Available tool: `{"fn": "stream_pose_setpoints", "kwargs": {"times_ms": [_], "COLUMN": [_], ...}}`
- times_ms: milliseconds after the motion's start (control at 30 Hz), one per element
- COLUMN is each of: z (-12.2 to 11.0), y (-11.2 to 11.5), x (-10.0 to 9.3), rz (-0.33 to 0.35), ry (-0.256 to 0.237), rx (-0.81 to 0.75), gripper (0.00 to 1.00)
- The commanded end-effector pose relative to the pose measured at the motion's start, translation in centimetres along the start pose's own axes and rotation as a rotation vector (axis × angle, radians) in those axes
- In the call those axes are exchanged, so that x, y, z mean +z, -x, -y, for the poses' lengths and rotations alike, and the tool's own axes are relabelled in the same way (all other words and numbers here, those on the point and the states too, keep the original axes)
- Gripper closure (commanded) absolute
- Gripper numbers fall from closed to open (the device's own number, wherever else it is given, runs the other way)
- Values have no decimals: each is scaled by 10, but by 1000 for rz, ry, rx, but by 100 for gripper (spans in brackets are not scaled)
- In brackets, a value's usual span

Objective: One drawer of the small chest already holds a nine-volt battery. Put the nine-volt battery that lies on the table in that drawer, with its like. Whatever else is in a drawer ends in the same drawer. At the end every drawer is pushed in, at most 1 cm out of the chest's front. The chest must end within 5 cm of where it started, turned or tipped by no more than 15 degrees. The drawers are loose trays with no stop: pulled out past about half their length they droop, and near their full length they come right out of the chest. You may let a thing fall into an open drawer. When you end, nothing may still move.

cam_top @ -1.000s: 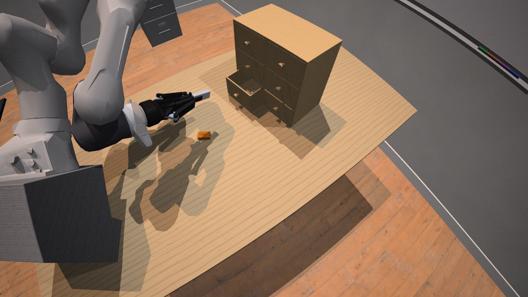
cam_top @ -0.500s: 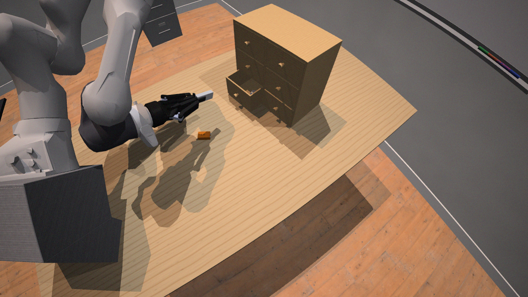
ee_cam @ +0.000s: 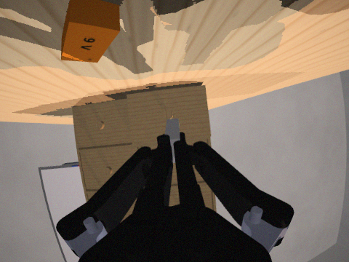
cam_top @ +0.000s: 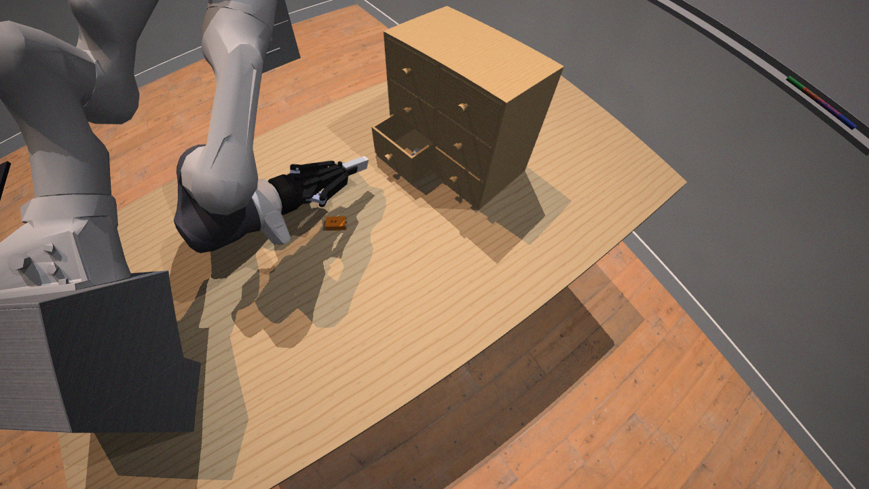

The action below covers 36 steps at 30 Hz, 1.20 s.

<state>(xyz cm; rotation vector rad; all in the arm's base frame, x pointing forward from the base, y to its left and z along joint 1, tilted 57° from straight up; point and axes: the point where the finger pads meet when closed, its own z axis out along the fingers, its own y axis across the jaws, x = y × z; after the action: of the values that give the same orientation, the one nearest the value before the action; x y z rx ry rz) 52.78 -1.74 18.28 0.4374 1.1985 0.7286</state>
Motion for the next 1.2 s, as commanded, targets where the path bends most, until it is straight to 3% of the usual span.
{"fn": "stream_pose_setpoints", "kwargs": {"times_ms": [0, 200, 1167], "z": [8, 9, 9], "y": [-11, -17, -18], "x": [10, 19, 20], "rz": [-6, -6, -6], "ry": [-22, -22, -22], "rx": [-13, -13, -13], "gripper": [100, 100, 100]}}
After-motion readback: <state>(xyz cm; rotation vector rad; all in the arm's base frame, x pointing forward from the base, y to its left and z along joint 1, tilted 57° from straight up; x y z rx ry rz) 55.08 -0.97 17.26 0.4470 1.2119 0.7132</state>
